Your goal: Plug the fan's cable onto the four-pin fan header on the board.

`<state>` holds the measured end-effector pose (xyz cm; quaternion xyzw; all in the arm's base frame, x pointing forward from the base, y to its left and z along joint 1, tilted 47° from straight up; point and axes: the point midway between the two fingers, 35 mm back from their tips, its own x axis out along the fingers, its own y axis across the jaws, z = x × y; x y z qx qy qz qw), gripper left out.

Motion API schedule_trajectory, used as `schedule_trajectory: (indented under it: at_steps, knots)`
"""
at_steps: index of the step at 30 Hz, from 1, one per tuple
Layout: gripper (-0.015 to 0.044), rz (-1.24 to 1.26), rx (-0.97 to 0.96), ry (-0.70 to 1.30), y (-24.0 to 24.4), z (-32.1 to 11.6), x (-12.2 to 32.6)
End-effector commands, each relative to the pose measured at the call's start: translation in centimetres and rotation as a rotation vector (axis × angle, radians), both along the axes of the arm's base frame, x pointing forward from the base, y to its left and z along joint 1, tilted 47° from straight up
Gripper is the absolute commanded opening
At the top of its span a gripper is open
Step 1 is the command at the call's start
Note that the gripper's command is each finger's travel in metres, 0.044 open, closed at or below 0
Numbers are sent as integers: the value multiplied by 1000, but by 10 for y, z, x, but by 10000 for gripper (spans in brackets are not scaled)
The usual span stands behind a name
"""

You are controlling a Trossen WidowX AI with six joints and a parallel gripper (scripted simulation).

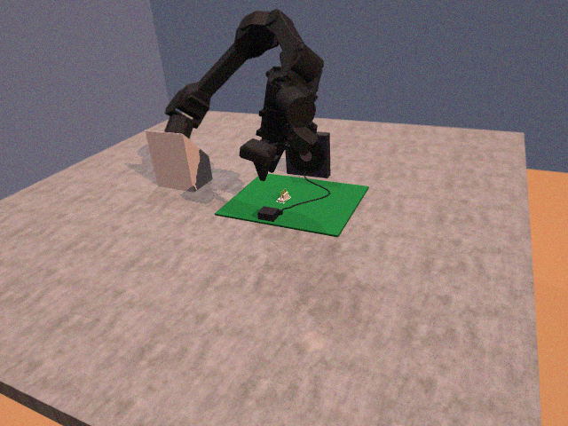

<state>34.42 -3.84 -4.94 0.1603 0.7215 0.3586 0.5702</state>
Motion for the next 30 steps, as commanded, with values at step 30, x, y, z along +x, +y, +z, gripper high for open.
schedule_trajectory:
  at_steps: [30]
  knots:
    - [210,-27,19,30,67,-50,-5]
